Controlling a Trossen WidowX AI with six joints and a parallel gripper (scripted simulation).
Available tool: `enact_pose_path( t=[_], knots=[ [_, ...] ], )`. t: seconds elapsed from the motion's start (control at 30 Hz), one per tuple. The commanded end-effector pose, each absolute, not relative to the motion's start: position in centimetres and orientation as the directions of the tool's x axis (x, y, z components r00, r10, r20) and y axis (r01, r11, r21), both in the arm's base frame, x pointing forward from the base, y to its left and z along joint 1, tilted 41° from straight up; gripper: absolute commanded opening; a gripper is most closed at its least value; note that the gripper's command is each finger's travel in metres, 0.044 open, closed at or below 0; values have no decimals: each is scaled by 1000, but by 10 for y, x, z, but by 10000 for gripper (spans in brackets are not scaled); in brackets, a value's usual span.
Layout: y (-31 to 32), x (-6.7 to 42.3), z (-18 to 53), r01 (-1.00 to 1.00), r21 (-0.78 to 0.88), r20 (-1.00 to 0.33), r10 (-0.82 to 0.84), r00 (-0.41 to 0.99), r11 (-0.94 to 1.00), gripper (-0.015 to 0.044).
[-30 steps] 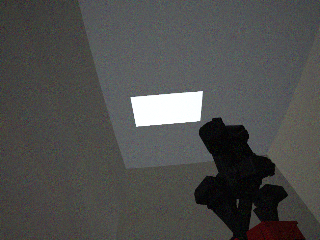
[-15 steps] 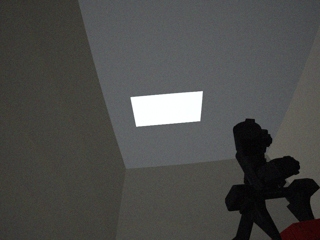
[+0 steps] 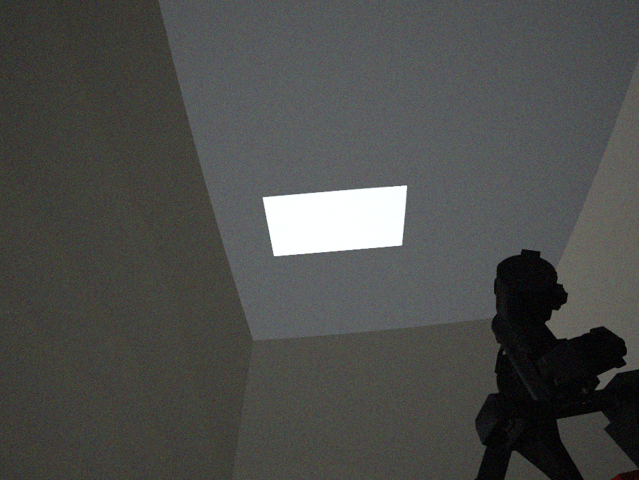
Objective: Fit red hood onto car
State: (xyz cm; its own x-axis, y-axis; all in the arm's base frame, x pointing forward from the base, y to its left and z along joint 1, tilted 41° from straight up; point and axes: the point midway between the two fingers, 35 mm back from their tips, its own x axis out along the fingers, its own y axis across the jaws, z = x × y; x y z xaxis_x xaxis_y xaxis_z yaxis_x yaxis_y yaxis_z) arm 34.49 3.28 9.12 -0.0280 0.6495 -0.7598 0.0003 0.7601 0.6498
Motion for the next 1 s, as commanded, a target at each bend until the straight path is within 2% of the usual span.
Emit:
enact_pose_path(
  t=[0.0,0.97],
  knots=[
    [44,342,83,2,653,-757,653,-32,758,0],
    [59,341,67,2,654,-756,654,-32,757,0]
  ],
)
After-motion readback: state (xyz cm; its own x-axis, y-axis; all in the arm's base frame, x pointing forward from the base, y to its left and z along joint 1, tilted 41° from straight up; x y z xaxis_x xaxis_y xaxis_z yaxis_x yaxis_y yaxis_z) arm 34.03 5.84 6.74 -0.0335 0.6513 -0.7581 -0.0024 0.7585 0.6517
